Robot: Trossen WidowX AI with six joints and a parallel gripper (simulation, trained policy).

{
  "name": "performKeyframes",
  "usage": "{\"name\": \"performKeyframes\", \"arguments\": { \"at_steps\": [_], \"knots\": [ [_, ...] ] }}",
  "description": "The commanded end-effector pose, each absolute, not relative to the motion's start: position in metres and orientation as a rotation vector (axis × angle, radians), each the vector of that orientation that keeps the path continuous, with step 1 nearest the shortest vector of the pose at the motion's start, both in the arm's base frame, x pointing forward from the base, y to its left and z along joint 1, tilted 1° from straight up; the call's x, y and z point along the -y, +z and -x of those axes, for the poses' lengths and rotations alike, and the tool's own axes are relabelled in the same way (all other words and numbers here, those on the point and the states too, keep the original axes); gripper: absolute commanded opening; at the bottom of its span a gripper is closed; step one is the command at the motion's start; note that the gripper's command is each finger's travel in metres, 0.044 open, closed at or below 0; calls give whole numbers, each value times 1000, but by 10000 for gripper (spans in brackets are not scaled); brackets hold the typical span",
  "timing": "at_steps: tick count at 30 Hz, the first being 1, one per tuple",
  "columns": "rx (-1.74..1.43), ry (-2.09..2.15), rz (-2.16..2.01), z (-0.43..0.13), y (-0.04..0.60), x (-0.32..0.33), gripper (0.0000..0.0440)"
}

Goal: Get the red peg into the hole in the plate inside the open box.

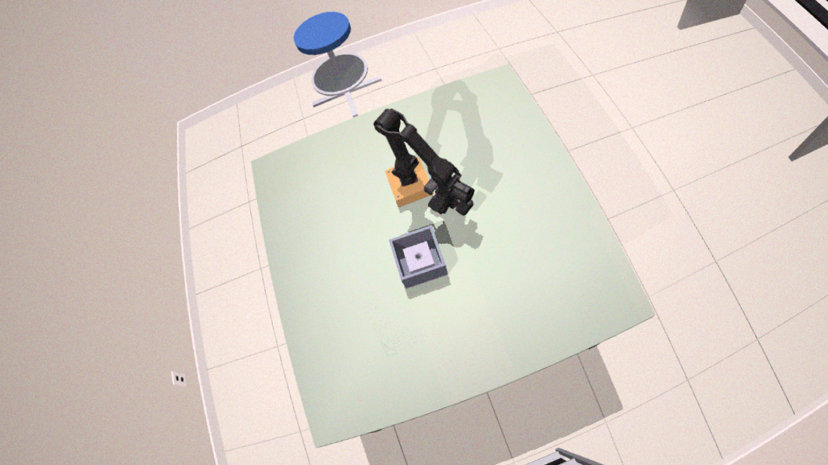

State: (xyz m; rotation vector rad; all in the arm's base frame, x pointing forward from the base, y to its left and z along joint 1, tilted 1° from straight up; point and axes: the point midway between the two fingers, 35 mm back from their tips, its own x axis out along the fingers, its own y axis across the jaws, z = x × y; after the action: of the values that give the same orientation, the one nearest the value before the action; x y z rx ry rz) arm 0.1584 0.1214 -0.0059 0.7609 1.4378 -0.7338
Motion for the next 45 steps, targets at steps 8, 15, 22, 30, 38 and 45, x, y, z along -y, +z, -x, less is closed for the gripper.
{"name": "performKeyframes", "arguments": {
  "at_steps": [8,15,22,30,38,45],
  "knots": [
    [-1385,-671,-726,-175,18,-117,0],
    [-1329,-625,-679,-187,43,-109,0],
    [-1269,-588,-648,-204,72,-100,0],
    [-1208,-578,-633,-225,105,-87,0],
    [-1165,-610,-645,-247,120,-62,0],
    [-1135,-650,-671,-264,124,-39,0]
  ]
}}
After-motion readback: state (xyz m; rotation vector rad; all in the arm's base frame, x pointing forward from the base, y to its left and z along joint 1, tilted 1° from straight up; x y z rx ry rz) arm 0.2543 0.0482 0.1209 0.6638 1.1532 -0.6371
